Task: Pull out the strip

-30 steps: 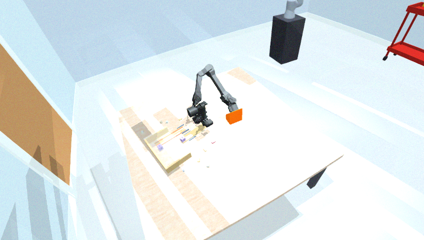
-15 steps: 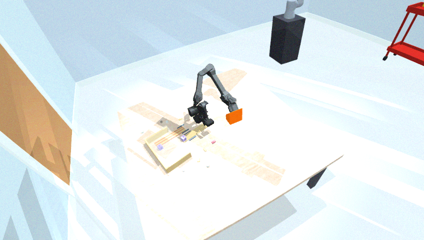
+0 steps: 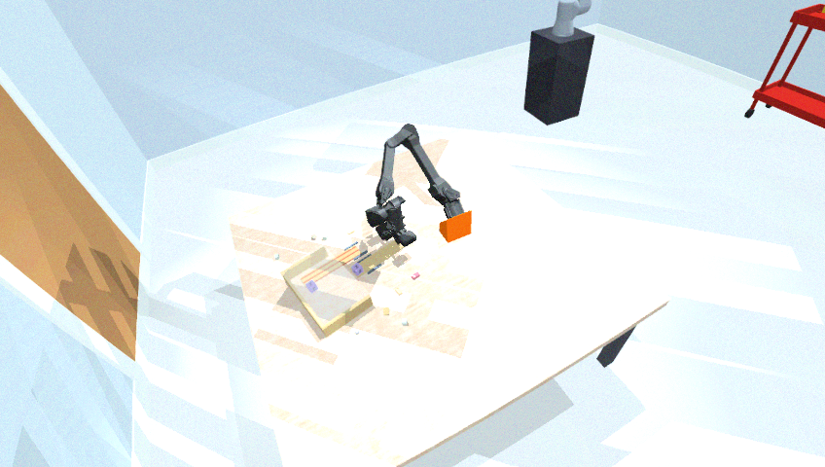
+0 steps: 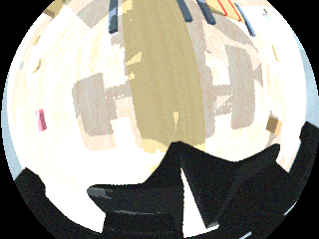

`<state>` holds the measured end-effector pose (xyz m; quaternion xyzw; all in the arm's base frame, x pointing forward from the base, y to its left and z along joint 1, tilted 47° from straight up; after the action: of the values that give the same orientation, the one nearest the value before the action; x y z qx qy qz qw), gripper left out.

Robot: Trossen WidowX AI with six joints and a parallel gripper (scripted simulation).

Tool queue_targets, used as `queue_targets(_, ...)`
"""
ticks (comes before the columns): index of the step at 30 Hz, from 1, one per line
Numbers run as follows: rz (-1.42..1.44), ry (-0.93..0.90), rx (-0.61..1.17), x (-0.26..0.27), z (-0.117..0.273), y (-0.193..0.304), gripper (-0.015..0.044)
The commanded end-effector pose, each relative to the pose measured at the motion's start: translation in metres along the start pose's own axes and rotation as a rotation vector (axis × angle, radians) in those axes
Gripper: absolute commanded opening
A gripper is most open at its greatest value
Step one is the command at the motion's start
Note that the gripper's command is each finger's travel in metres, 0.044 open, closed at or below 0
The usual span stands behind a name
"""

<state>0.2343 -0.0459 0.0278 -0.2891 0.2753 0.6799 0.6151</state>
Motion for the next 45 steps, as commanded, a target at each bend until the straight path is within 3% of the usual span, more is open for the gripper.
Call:
queue_targets(1,0.007,0.004,0.025,-0.001,-0.005,0.007,0.0000)
queue_targets(9,0.007,0.004,0.025,-0.001,-0.005,0.007,0.0000)
queue_targets(15,0.007,0.001,0.024,0.001,0.040,-0.003,0.0000)
queue_targets(18,0.007,0.002,0.025,0.001,0.042,-0.003,0.0000)
queue_targets(22,0.135,0.000,0.024,0.005,0.041,-0.023,0.0105)
queue_targets(35,0.146,-0.001,0.022,0.013,0.050,-0.076,0.0440)
queue_targets(45,0.144,-0.001,0.020,0.020,0.056,-0.117,0.0440)
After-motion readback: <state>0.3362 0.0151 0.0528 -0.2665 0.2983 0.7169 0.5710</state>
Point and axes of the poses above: the point midway between the two fingers, 35 mm back from their tips, its own z axis back along the fingers, its own x axis across the jaws, y = z × x, the point moved 3 cm from there along z, back along the fingers, and after that the axes turned 10 degrees about -z, right-handed, at the moved point
